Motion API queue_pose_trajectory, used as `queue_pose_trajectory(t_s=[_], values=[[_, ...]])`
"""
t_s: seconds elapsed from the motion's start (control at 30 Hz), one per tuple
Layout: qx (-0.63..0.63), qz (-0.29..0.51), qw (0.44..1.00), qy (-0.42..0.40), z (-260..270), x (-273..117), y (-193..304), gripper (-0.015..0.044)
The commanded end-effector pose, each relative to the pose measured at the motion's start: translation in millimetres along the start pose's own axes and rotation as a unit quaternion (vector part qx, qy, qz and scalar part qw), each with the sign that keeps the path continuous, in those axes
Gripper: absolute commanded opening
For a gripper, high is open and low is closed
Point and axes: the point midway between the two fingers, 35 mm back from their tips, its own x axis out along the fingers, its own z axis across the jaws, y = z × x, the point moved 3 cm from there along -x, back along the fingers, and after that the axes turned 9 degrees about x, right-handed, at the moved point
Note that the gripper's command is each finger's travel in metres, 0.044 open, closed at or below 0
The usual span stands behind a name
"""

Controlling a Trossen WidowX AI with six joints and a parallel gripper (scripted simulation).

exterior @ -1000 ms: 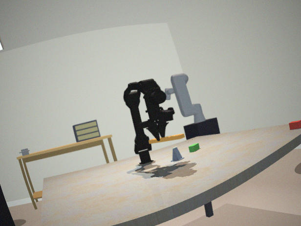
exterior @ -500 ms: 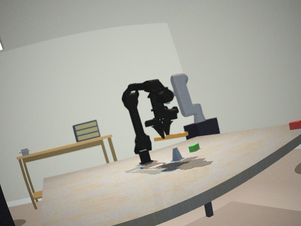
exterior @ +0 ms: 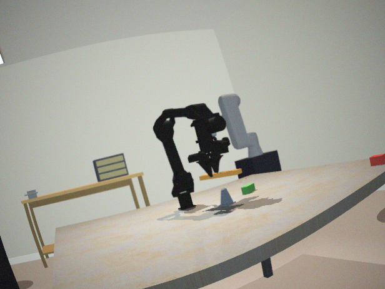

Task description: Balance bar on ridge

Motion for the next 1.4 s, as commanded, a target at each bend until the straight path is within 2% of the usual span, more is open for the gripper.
queue_pose_trajectory(t_s=[0.0, 0.73, 1.37], values=[[0.003, -0.005, 1.0, 0.0, 1.5, 3.3, 2.0, 0.0], [0.003, -0.005, 1.0, 0.0, 1.2, 39.1, 1.8, 0.0], [0.003, -0.005, 1.0, 0.0, 1.3, 40.0, 1.7, 0.0]])
